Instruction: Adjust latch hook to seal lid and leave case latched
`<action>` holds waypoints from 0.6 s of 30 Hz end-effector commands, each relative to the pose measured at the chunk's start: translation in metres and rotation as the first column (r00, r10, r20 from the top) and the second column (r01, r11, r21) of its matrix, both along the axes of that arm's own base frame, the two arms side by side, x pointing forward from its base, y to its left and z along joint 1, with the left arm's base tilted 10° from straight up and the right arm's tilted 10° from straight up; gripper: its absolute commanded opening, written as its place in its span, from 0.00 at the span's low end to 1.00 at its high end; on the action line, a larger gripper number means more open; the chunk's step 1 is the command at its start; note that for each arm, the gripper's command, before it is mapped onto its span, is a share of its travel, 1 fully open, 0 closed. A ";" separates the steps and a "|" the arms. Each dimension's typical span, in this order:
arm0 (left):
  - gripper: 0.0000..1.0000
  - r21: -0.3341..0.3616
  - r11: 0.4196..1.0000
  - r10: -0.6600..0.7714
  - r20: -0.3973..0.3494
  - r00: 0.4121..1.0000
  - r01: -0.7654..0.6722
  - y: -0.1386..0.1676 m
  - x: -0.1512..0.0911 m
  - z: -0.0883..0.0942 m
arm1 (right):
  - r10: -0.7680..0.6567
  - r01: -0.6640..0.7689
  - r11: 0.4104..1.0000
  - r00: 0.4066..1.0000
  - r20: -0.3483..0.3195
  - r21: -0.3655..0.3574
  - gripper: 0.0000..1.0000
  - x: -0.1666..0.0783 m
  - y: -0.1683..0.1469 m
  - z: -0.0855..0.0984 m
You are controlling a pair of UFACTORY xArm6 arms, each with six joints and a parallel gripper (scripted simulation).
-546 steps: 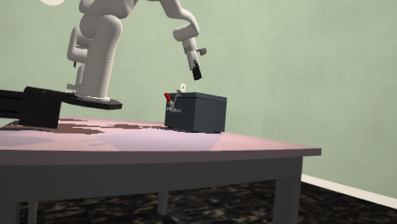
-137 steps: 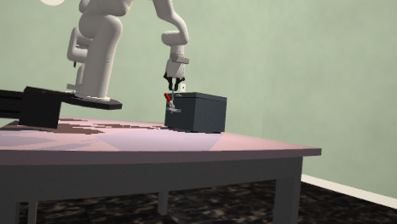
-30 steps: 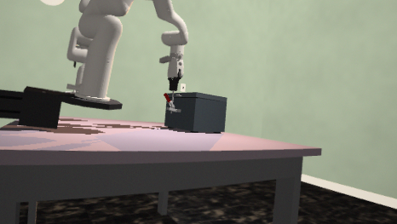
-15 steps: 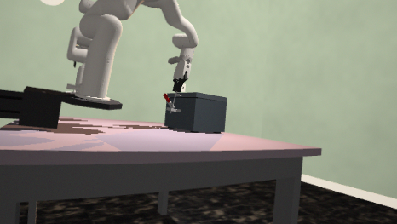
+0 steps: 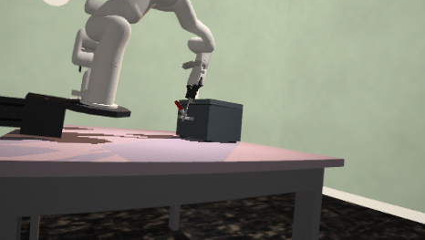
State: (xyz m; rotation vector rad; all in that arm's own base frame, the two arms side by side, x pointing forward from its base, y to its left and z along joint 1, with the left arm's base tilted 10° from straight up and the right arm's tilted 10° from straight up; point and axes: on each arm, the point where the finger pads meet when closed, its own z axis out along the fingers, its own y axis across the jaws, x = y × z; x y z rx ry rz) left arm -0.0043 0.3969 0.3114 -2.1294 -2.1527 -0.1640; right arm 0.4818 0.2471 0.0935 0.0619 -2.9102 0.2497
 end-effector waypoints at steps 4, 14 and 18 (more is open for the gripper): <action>1.00 0.004 1.000 0.000 0.000 1.000 0.000 0.001 0.000 0.002 | 0.001 -0.001 1.000 1.000 0.005 0.003 0.41 0.001 0.001 0.002; 1.00 0.004 1.000 0.000 0.000 1.000 0.000 0.001 0.000 0.002 | 0.001 -0.001 1.000 1.000 0.005 0.003 0.41 0.003 0.003 0.012; 1.00 0.004 1.000 0.000 0.000 1.000 0.000 0.001 0.000 0.002 | 0.001 -0.001 1.000 1.000 0.006 0.003 0.41 0.004 0.004 0.016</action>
